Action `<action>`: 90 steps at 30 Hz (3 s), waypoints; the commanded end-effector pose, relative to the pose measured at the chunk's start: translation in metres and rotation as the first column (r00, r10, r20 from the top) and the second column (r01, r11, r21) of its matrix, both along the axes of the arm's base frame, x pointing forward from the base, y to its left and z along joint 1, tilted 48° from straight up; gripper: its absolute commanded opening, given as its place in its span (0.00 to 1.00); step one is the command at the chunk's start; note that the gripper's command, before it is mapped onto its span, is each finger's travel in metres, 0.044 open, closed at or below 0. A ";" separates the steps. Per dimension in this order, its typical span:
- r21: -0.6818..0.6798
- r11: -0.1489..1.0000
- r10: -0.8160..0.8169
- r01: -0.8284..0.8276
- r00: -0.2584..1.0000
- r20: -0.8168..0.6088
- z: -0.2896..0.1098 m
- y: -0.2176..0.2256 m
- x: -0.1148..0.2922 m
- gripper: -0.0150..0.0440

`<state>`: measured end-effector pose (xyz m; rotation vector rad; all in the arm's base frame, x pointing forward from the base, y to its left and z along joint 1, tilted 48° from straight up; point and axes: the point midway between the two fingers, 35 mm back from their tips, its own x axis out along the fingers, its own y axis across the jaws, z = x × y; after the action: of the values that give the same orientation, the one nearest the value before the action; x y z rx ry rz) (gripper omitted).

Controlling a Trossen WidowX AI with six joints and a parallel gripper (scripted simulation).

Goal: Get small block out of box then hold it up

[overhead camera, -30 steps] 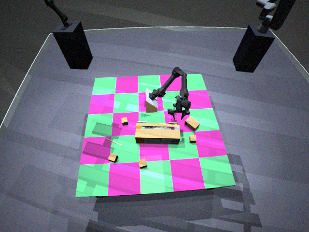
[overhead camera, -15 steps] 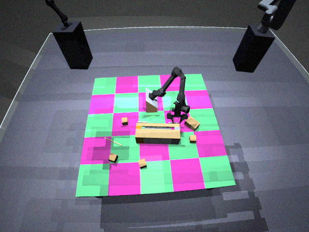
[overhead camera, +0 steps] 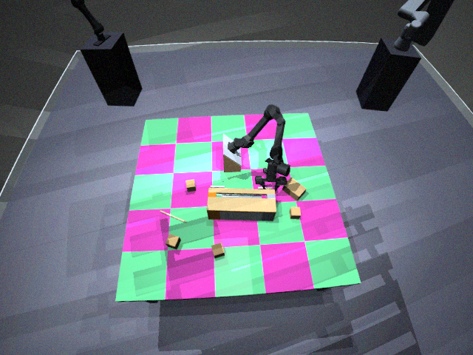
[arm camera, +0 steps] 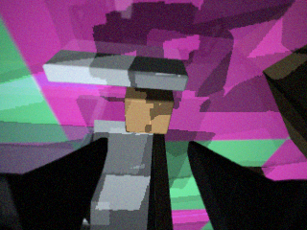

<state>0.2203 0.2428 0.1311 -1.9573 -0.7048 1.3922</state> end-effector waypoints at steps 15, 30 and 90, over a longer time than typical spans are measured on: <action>0.001 1.000 -0.006 0.006 1.000 -0.006 -0.021 0.022 -0.004 0.74; 0.002 1.000 -0.007 0.007 1.000 -0.006 -0.025 0.026 -0.005 0.36; -0.309 0.495 -0.383 0.812 -0.116 -0.917 -0.005 -0.074 0.003 0.25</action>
<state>0.2238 0.1738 0.1276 -0.6472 0.4784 1.3001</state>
